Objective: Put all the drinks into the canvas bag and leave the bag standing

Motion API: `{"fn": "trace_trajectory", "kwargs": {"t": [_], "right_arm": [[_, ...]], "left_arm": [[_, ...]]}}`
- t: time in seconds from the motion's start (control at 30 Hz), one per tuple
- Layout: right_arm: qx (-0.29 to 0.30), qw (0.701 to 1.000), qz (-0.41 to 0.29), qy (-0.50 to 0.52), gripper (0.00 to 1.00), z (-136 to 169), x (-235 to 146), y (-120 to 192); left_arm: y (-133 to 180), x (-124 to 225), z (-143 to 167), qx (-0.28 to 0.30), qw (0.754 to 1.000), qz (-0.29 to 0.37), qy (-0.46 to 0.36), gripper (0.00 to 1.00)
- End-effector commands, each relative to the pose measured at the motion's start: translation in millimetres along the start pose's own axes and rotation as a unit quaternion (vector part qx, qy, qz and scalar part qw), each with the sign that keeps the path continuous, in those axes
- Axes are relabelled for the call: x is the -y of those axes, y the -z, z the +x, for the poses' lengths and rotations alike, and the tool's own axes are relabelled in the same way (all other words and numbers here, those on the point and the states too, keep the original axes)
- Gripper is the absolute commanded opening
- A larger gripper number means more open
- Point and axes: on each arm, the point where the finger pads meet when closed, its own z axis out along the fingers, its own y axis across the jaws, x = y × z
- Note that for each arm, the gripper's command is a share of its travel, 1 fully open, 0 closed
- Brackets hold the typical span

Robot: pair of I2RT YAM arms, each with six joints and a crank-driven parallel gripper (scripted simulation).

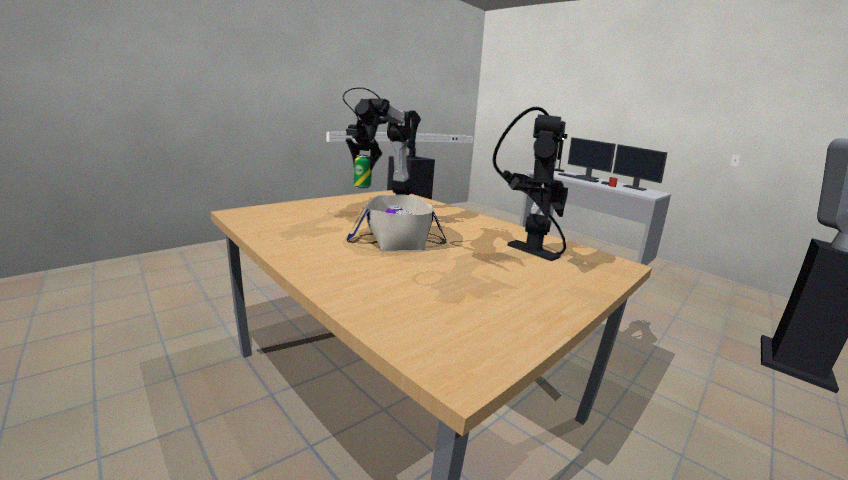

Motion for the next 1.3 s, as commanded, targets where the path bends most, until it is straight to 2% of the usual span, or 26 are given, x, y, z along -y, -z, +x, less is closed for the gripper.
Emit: {"fn": "trace_trajectory", "kwargs": {"t": [0.0, 0.1, 0.2, 0.27, 0.33, 0.43, 0.87, 1.13, 1.17, 1.27], "right_arm": [[0.093, 0.996, 0.015, -0.006, 0.74, -36, 9, 35], [0.070, 0.997, 0.011, -0.001, 0.74, -24, 2, 21], [0.096, 0.995, 0.012, 0.000, 0.74, -37, 1, 34], [0.096, 0.995, 0.012, 0.000, 0.74, -37, 1, 34], [0.074, 0.997, 0.011, 0.000, 0.74, -26, 0, 22], [0.092, 0.996, 0.012, 0.003, 0.74, -35, 3, 31], [0.089, 0.996, 0.010, 0.002, 0.74, -33, 3, 30], [0.092, 0.996, 0.007, -0.010, 0.74, -39, -33, 31], [0.069, 0.998, 0.007, -0.009, 0.74, -37, -37, 12], [0.074, 0.997, 0.009, -0.010, 0.74, -38, -43, 17]], "left_arm": [[14, -8, 2, -0.011, 1.000, -0.021, 0.004, 0.91], [14, -8, 2, -0.011, 1.000, -0.021, 0.004, 0.91], [14, -8, 2, -0.011, 1.000, -0.021, 0.004, 0.91], [14, -8, 2, -0.011, 1.000, -0.021, 0.004, 0.91], [16, -9, 3, -0.014, 1.000, -0.024, 0.004, 0.91], [16, -9, 3, -0.014, 1.000, -0.024, 0.004, 0.91], [18, -10, 4, -0.017, 1.000, -0.026, 0.004, 0.91], [18, -10, 4, -0.017, 1.000, -0.026, 0.004, 0.91], [18, -10, 4, -0.017, 1.000, -0.026, 0.004, 0.91], [18, -10, 4, -0.017, 1.000, -0.026, 0.004, 0.91]]}}
